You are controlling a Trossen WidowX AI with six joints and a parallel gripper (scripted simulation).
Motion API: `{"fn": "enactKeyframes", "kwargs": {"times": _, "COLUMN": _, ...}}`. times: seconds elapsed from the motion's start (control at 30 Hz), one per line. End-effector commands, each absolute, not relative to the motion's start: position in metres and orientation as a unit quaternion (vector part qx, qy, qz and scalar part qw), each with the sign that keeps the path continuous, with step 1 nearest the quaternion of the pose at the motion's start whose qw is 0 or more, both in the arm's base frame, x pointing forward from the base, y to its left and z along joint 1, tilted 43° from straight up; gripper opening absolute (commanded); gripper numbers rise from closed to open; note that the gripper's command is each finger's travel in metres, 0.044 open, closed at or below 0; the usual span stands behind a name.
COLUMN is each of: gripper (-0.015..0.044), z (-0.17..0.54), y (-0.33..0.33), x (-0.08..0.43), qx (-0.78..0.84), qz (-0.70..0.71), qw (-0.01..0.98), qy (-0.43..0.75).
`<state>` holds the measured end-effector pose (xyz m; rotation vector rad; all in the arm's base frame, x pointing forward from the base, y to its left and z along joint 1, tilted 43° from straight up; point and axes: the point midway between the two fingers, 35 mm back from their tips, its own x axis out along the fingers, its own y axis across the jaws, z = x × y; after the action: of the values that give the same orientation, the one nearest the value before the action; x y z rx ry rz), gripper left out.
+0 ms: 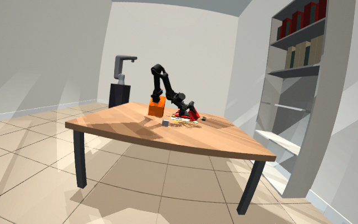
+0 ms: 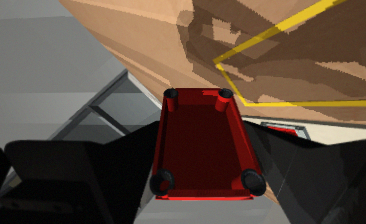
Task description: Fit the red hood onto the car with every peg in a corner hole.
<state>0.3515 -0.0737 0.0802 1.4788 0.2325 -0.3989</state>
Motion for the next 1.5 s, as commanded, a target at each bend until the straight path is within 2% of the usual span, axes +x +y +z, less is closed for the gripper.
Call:
{"fn": "enactKeyframes", "kwargs": {"times": 0.0, "gripper": 0.0000, "z": 0.076, "y": -0.076, "x": 0.351, "qx": 0.713, "qz": -0.187, "qw": 0.669, "qy": 0.095}}
{"fn": "enactKeyframes", "kwargs": {"times": 0.77, "gripper": 0.0000, "z": 0.042, "y": -0.112, "x": 0.341, "qx": 0.891, "qz": -0.209, "qw": 0.402, "qy": 0.030}}
{"fn": "enactKeyframes", "kwargs": {"times": 1.03, "gripper": 0.0000, "z": 0.047, "y": -0.108, "x": 0.343, "qx": 0.886, "qz": -0.201, "qw": 0.415, "qy": 0.034}}
{"fn": "enactKeyframes", "kwargs": {"times": 1.47, "gripper": 0.0341, "z": 0.048, "y": -0.108, "x": 0.343, "qx": 0.891, "qz": -0.195, "qw": 0.408, "qy": 0.035}}
